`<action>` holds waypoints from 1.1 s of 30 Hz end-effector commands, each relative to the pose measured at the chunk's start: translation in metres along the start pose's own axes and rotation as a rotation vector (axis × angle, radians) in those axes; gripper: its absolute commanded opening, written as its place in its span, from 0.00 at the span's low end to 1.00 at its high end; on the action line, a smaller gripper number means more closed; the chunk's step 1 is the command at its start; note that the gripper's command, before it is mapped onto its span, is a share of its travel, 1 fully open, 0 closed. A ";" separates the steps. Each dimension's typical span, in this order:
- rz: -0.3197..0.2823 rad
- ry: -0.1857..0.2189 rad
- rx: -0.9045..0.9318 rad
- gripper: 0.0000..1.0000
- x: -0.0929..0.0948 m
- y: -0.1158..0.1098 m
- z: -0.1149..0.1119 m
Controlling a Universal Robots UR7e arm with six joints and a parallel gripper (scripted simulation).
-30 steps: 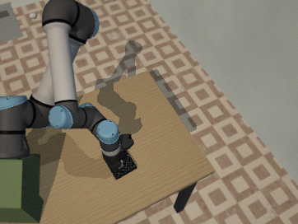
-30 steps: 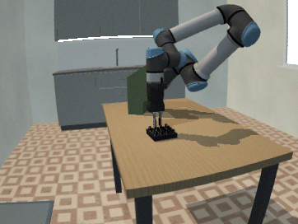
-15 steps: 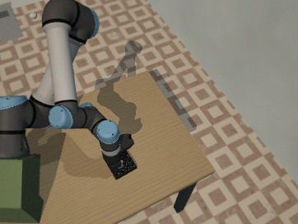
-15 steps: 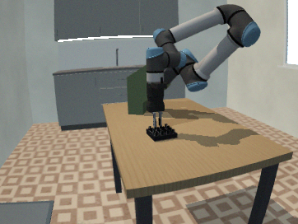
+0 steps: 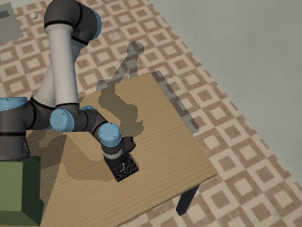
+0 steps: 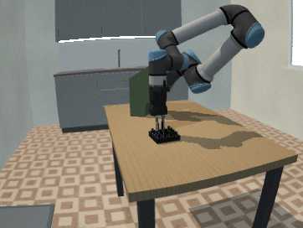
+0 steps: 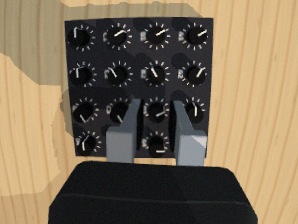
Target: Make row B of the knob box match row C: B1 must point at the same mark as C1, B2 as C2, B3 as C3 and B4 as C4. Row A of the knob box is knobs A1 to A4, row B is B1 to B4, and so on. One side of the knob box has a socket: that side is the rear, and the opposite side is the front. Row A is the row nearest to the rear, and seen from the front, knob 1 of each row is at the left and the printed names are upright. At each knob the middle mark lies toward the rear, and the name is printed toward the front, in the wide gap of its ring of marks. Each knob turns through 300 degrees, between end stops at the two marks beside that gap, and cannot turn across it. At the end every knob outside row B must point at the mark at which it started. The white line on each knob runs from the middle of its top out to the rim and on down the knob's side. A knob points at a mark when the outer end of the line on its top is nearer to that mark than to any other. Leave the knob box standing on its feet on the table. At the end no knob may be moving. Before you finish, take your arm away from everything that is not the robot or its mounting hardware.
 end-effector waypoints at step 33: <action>0.001 -0.001 0.000 0.46 0.007 0.000 0.000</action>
Point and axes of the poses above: the point where the finger pads meet when closed, its own x axis out along the fingers, its own z axis across the jaws, y = z × x, the point moved 5 cm from there along -x, back along the fingers, and after that the axes turned 11 degrees about -x, right-handed, at the moved point
